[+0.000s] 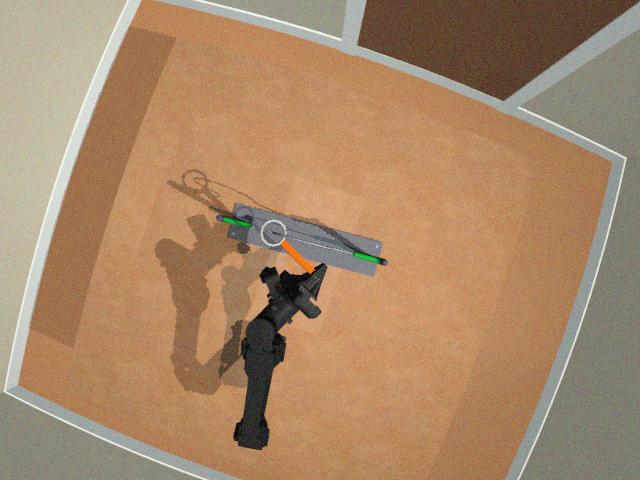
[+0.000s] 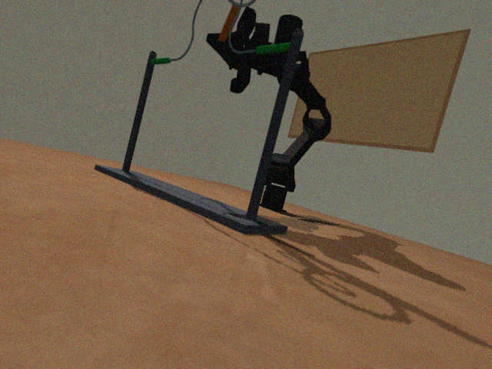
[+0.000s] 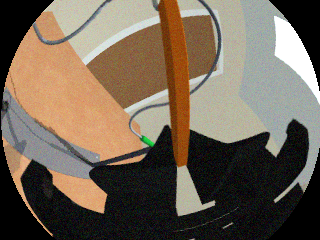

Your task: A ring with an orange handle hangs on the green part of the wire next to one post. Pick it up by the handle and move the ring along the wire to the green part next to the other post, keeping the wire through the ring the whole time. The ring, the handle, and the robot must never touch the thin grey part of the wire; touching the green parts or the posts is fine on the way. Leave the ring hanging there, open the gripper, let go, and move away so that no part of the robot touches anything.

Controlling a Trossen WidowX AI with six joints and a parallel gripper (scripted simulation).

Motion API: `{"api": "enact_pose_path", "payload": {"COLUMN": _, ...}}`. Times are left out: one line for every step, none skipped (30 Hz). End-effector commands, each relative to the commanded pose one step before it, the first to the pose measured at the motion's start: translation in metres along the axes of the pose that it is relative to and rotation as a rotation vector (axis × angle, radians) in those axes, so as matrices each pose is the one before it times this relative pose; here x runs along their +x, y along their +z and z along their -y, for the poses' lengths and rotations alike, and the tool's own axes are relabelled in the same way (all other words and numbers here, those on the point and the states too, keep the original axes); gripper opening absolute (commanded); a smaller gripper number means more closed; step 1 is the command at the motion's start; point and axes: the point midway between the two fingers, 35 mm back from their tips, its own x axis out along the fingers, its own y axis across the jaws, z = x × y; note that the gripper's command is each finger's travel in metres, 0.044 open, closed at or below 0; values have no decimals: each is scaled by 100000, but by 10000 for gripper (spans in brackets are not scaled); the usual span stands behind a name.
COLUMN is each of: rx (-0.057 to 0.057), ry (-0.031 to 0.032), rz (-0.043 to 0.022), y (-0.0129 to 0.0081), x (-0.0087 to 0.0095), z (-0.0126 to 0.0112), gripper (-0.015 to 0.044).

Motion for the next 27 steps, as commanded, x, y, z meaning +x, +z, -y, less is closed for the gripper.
{"api": "enact_pose_path", "payload": {"rx": -5331, "ry": -3400, "rz": 285, "y": -114, "x": 8, "z": 333, "gripper": -150}}
{"api": "enact_pose_path", "payload": {"rx": -1333, "ry": -750, "rz": 173, "y": -2, "x": 11, "z": 73, "gripper": -150}}
{"api": "enact_pose_path", "payload": {"rx": -1333, "ry": -749, "rz": 173, "y": -1, "x": 10, "z": 73, "gripper": -150}}
{"api": "enact_pose_path", "payload": {"rx": -1333, "ry": -749, "rz": 173, "y": 0, "x": 9, "z": 73, "gripper": -150}}
{"api": "enact_pose_path", "payload": {"rx": -1332, "ry": -749, "rz": 172, "y": -1, "x": 10, "z": 73, "gripper": -150}}
{"api": "enact_pose_path", "payload": {"rx": -1332, "ry": -749, "rz": 172, "y": -2, "x": 11, "z": 73, "gripper": -150}}
{"api": "enact_pose_path", "payload": {"rx": -1332, "ry": -749, "rz": 172, "y": -2, "x": 11, "z": 73, "gripper": -150}}
{"api": "enact_pose_path", "payload": {"rx": -1332, "ry": -749, "rz": 171, "y": -1, "x": 10, "z": 73, "gripper": -150}}
{"api": "enact_pose_path", "payload": {"rx": -1332, "ry": -749, "rz": 171, "y": 0, "x": 9, "z": 73, "gripper": -150}}
{"api": "enact_pose_path", "payload": {"rx": -1331, "ry": -748, "rz": 170, "y": -1, "x": 10, "z": 73, "gripper": -150}}
{"api": "enact_pose_path", "payload": {"rx": -1329, "ry": -747, "rz": 170, "y": -2, "x": 11, "z": 73, "gripper": -150}}
{"api": "enact_pose_path", "payload": {"rx": -1329, "ry": -747, "rz": 170, "y": -2, "x": 10, "z": 73, "gripper": -150}}
{"api": "enact_pose_path", "payload": {"rx": -1329, "ry": -747, "rz": 169, "y": -1, "x": 10, "z": 73, "gripper": -150}}
{"api": "enact_pose_path", "payload": {"rx": -1328, "ry": -747, "rz": 169, "y": 0, "x": 9, "z": 73, "gripper": -150}}
{"api": "enact_pose_path", "payload": {"rx": -1323, "ry": -744, "rz": 168, "y": -1, "x": 10, "z": 72, "gripper": -150}}
{"api": "enact_pose_path", "payload": {"rx": -1317, "ry": -741, "rz": 167, "y": -2, "x": 11, "z": 71, "gripper": -150}}
{"api": "enact_pose_path", "payload": {"rx": -1315, "ry": -739, "rz": 166, "y": -2, "x": 10, "z": 71, "gripper": -150}}
{"api": "enact_pose_path", "payload": {"rx": -1315, "ry": -739, "rz": 166, "y": -1, "x": 10, "z": 71, "gripper": -150}}
{"api": "enact_pose_path", "payload": {"rx": -1315, "ry": -740, "rz": 166, "y": 0, "x": 9, "z": 71, "gripper": -150}}
{"api": "enact_pose_path", "payload": {"rx": -1299, "ry": -731, "rz": 164, "y": -1, "x": 10, "z": 69, "gripper": -150}}
{"api": "enact_pose_path", "payload": {"rx": -1282, "ry": -721, "rz": 161, "y": -2, "x": 10, "z": 67, "gripper": -150}}
{"api": "enact_pose_path", "payload": {"rx": -1277, "ry": -718, "rz": 160, "y": -2, "x": 10, "z": 66, "gripper": -150}}
{"api": "enact_pose_path", "payload": {"rx": -1277, "ry": -718, "rz": 160, "y": -1, "x": 9, "z": 66, "gripper": -150}}
{"api": "enact_pose_path", "payload": {"rx": -1277, "ry": -718, "rz": 160, "y": 0, "x": 8, "z": 66, "gripper": -150}}
{"api": "enact_pose_path", "payload": {"rx": -1237, "ry": -696, "rz": 154, "y": -2, "x": 9, "z": 61, "gripper": -150}}
{"api": "enact_pose_path", "payload": {"rx": -1199, "ry": -675, "rz": 149, "y": -3, "x": 9, "z": 56, "gripper": -150}}
{"api": "enact_pose_path", "payload": {"rx": -1187, "ry": -668, "rz": 147, "y": -2, "x": 8, "z": 55, "gripper": -150}}
